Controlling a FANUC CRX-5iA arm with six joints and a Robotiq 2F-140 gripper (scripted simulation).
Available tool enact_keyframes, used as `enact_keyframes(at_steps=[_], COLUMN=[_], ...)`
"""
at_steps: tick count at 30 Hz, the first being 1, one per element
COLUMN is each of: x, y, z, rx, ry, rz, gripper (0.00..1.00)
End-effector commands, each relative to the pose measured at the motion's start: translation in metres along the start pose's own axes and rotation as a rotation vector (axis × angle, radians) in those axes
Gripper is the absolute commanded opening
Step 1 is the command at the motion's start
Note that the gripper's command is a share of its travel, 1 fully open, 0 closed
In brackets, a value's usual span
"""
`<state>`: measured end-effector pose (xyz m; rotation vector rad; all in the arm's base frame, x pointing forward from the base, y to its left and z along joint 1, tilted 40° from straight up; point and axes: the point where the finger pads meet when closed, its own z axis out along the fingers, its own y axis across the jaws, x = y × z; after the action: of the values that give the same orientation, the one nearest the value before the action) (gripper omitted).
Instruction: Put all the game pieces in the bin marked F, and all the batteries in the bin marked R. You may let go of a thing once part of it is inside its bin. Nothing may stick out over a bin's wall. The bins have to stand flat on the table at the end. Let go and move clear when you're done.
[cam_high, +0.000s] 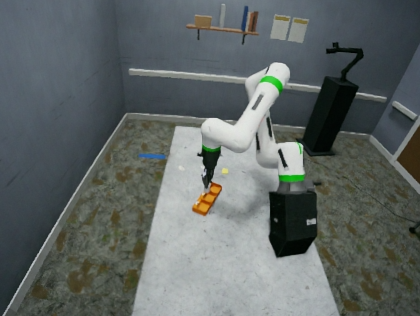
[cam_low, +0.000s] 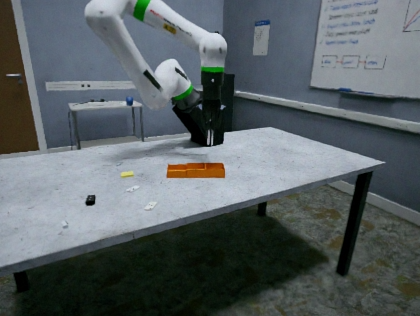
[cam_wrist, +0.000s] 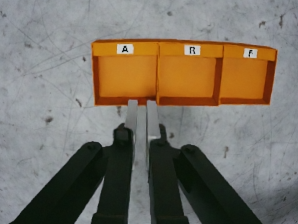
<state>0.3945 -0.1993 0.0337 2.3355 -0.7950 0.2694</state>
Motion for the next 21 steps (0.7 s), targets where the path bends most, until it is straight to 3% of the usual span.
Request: enact_keyframes(at_steps=[1,10,12,18,21], x=[0.005,0.012,0.012,0.016,0.016], y=[0.029,0.096,0.096,0.139,0.139], z=[0.014,0.047,0.047,0.068,0.068], rx=[0.003,0.003,0.003,0.003,0.003], ry=[0.007,0.007,0.007,0.007,0.007], rz=[0.005,0.005,0.005,0.005,0.005], gripper=[0.15,0.15,0.15,0.15,0.15])
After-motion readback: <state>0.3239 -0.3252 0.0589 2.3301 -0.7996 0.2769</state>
